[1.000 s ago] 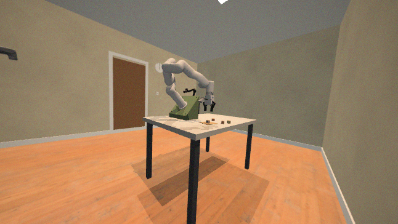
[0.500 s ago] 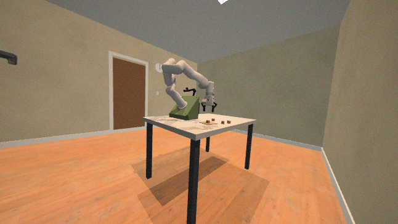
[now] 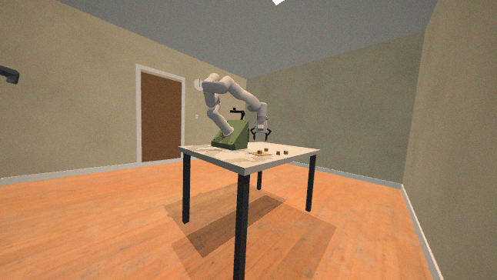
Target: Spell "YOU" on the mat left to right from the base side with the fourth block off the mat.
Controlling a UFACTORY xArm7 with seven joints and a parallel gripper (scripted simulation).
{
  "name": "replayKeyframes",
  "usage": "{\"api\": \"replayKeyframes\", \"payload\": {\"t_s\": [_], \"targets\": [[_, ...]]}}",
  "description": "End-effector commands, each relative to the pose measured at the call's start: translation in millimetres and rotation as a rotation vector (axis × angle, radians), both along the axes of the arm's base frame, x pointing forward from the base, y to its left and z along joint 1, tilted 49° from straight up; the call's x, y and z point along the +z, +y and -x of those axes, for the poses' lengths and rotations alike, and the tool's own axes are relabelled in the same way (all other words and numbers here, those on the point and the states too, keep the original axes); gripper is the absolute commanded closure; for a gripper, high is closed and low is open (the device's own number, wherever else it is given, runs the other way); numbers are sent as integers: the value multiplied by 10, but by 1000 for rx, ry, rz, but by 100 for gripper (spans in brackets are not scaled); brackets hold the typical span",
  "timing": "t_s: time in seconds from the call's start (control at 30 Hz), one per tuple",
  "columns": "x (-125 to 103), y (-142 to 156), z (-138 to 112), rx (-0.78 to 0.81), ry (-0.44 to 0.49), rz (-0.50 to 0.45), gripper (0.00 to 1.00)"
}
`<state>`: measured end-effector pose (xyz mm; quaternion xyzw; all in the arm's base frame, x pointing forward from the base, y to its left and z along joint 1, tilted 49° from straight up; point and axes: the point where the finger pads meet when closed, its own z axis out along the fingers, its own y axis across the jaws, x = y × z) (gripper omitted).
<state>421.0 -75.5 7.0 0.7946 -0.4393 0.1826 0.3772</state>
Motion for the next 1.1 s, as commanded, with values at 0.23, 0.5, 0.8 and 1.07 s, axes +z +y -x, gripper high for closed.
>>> {"api": "replayKeyframes", "payload": {"t_s": [0.23, 0.5, 0.8, 1.07], "targets": [[-25, -12, -12, 212, 247, -21, 0], [-45, -32, -12, 351, 407, -31, 0], [-65, -52, -12, 495, 571, -41, 0], [-80, -67, -13, 606, 697, -48, 0]]}}
